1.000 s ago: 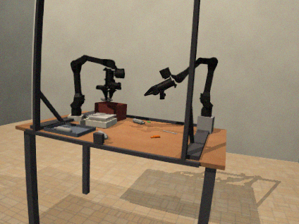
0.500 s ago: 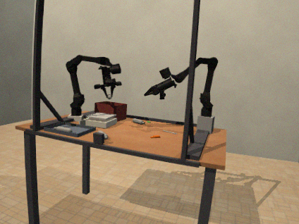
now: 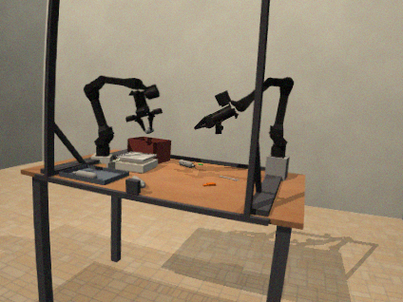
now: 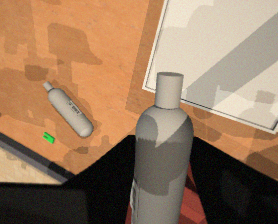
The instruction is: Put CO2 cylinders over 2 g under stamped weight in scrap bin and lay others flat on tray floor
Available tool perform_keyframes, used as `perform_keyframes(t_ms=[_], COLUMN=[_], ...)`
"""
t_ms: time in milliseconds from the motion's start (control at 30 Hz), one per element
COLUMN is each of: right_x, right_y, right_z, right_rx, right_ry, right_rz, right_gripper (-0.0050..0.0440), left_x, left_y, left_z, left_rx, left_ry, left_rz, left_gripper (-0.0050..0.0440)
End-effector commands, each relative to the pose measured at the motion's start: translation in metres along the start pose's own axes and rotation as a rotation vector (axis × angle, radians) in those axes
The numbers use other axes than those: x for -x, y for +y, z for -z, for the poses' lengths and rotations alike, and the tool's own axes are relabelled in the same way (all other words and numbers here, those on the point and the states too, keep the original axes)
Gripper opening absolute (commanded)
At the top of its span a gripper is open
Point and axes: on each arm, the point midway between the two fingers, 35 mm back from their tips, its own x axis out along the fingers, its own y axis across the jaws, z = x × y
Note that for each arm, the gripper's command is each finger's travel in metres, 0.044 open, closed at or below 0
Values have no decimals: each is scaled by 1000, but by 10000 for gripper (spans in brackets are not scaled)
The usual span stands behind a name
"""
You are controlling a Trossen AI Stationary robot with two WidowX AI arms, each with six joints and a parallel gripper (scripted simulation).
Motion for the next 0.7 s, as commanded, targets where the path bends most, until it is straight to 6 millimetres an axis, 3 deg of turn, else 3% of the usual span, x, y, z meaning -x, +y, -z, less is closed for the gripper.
perform_keyframes(t_ms=[0,233,500,667], right_x=[2,2,2,2], right_y=[1,1,1,1], right_z=[8,8,8,8], right_rx=[0,0,0,0], right_ry=[22,22,22,22], right_rz=[-1,-1,-1,-1], right_gripper=[440,440,440,440], left_x=[7,-3,10,5], left_y=[2,-1,7,19], left_z=[1,1,0,0], left_rx=[-37,-38,-38,-21], left_ry=[-13,-11,-11,-8], left_rz=[-46,-46,-55,-53], left_gripper=[-50,-50,-50,-50])
